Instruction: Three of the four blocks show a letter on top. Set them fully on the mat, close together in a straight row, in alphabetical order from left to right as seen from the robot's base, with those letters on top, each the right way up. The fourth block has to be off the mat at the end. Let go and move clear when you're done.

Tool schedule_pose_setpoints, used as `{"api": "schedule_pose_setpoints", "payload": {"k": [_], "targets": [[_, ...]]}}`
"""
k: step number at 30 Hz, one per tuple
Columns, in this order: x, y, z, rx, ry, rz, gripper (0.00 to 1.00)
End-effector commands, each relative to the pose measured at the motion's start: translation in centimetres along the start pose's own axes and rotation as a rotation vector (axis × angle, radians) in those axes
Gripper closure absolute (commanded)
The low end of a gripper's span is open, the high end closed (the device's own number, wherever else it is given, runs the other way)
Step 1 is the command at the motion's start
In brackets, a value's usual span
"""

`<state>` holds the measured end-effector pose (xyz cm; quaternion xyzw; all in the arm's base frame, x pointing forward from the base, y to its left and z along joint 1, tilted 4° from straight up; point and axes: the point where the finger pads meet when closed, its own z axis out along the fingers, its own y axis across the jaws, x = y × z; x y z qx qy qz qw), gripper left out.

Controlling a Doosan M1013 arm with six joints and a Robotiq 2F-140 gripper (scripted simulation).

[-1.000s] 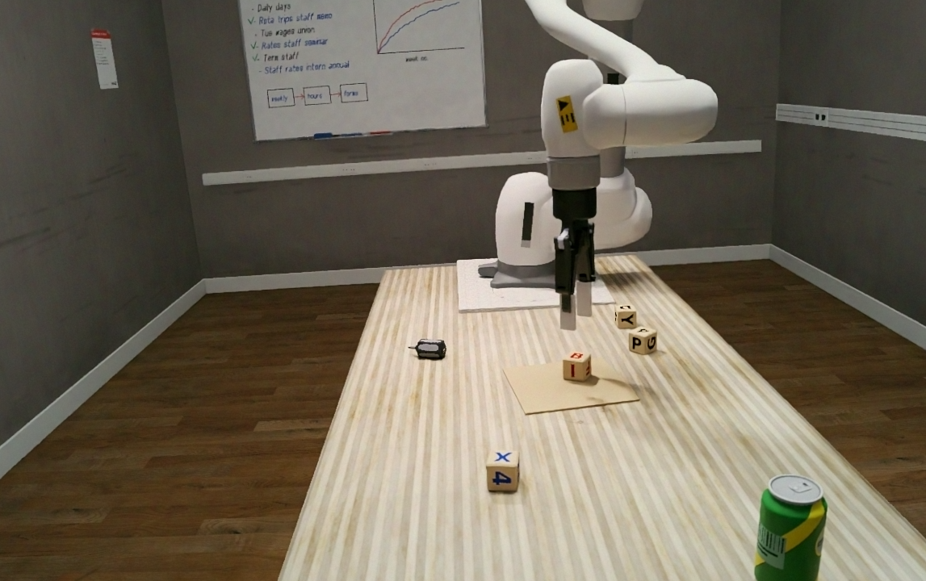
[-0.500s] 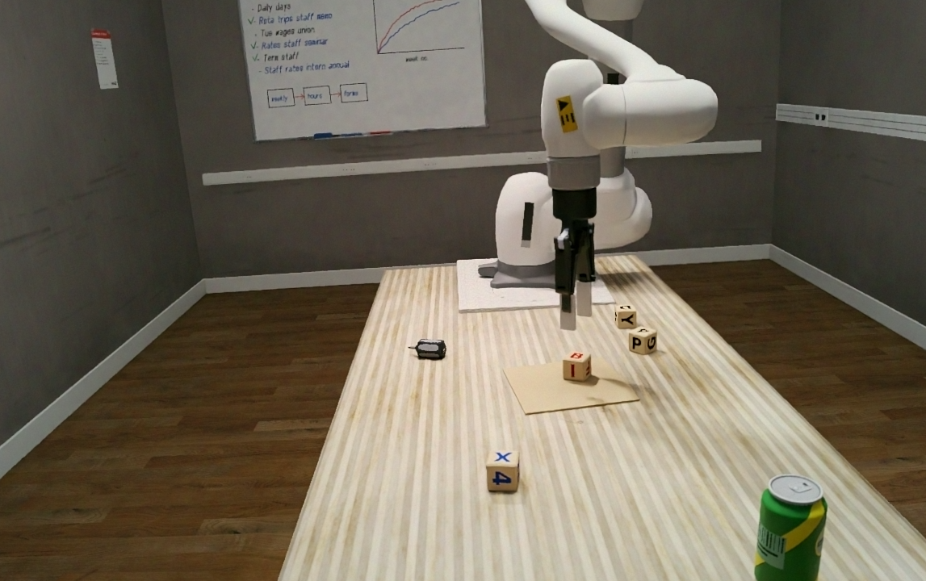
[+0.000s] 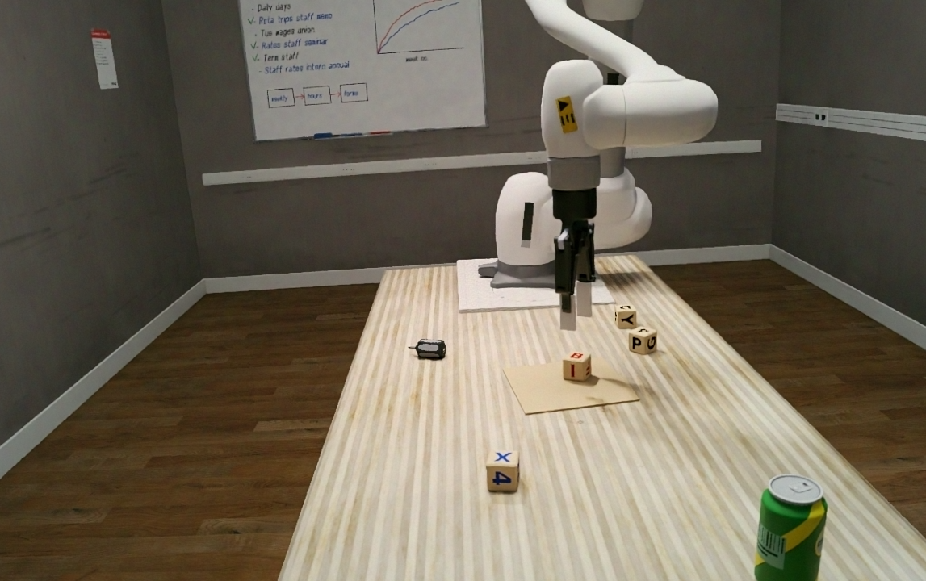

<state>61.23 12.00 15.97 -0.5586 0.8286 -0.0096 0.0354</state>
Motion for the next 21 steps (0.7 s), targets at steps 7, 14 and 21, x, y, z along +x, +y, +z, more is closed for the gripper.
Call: {"api": "schedule_pose_setpoints", "payload": {"k": [7, 14, 21], "targets": [[0.0, 0.0, 0.2, 0.001, -0.001, 0.0, 0.47], [0.0, 0.0, 1.0, 0.001, -0.001, 0.0, 0.47], [0.0, 0.0, 1.9, 0.001, -0.001, 0.0, 0.47]]}}
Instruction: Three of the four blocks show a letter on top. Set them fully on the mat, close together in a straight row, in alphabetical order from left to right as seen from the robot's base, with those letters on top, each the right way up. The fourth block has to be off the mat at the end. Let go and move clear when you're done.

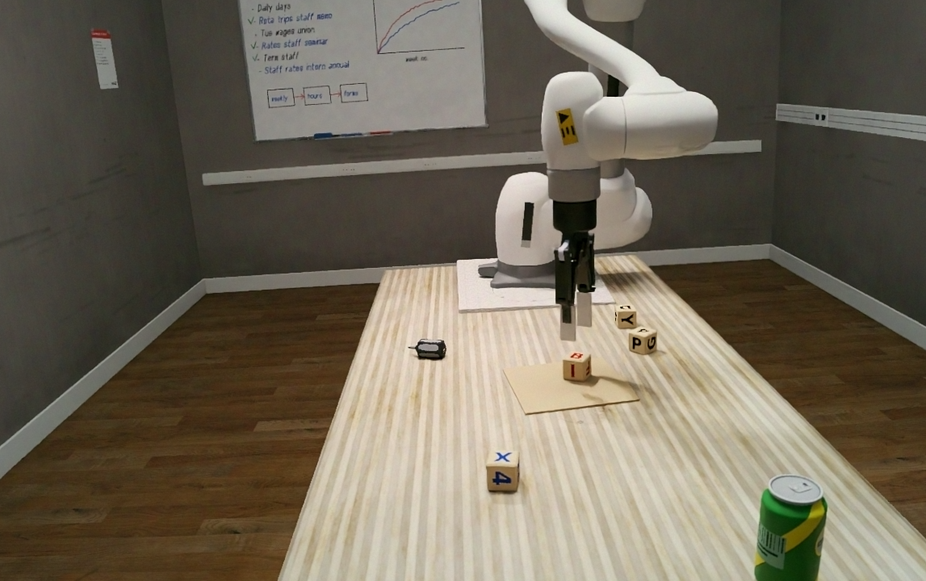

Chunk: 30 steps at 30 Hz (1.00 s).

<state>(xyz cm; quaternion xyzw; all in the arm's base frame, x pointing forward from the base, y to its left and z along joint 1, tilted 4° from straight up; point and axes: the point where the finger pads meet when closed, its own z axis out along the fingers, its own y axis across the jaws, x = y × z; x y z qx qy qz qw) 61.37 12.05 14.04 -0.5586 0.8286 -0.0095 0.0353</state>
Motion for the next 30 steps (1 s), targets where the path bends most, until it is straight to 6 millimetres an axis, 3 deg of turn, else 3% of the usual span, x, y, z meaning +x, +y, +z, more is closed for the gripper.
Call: {"api": "schedule_pose_setpoints", "payload": {"k": [1, 16, 30], "targets": [[0.0, 0.0, 0.0, 0.001, -0.001, 0.0, 0.47], [-0.1, -0.1, 2.2, 0.001, -0.001, 0.0, 0.47], [-0.1, -0.1, 3.1, 0.001, -0.001, 0.0, 0.47]]}}
